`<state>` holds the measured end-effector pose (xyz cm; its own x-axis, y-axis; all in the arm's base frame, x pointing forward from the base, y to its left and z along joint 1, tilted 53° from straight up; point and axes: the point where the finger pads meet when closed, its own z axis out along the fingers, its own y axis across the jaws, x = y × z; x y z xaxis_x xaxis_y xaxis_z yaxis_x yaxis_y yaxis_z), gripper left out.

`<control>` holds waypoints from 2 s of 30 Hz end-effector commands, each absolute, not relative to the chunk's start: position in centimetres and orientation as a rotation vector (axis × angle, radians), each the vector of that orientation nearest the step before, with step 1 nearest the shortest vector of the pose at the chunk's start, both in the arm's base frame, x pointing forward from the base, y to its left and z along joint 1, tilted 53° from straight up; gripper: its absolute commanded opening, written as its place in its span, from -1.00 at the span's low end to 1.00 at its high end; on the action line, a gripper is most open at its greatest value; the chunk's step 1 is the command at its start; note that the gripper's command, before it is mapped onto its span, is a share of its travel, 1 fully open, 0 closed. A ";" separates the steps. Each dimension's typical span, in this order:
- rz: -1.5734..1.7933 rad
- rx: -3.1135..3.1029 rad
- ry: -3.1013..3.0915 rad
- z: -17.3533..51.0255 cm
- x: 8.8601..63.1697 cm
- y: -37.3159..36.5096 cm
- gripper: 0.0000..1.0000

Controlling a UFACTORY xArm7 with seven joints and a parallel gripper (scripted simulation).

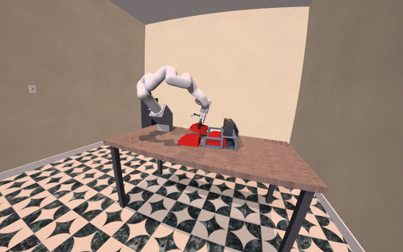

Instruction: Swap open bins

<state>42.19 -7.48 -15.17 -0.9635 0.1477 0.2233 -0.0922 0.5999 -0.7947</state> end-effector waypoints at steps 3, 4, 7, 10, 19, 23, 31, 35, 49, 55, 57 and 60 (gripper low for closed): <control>1.293 -0.043 -2.568 -15.2 42.3 -7.2 -1.00; 1.293 -0.043 -2.568 -15.2 42.3 -7.2 -1.00; 1.293 -0.043 -2.568 -15.2 42.4 -7.2 -1.00; 1.293 -0.043 -2.568 -15.2 42.4 -7.2 -1.00; 1.293 -0.043 -2.568 -15.2 42.5 -7.2 -1.00; 1.293 -0.043 -2.568 -15.2 42.6 -7.2 -1.00; 1.293 -0.043 -2.568 -15.2 43.0 -7.2 -1.00; 1.293 -0.043 -2.568 -15.2 43.1 -7.2 -1.00; 1.293 -0.043 -2.568 -15.3 44.3 -7.2 -1.00; 1.293 -0.043 -2.568 -15.4 44.7 -7.1 -1.00; 1.293 -0.043 -2.568 -15.4 44.9 -7.1 -1.00; 1.293 -0.043 -2.568 -15.4 45.3 -7.1 -1.00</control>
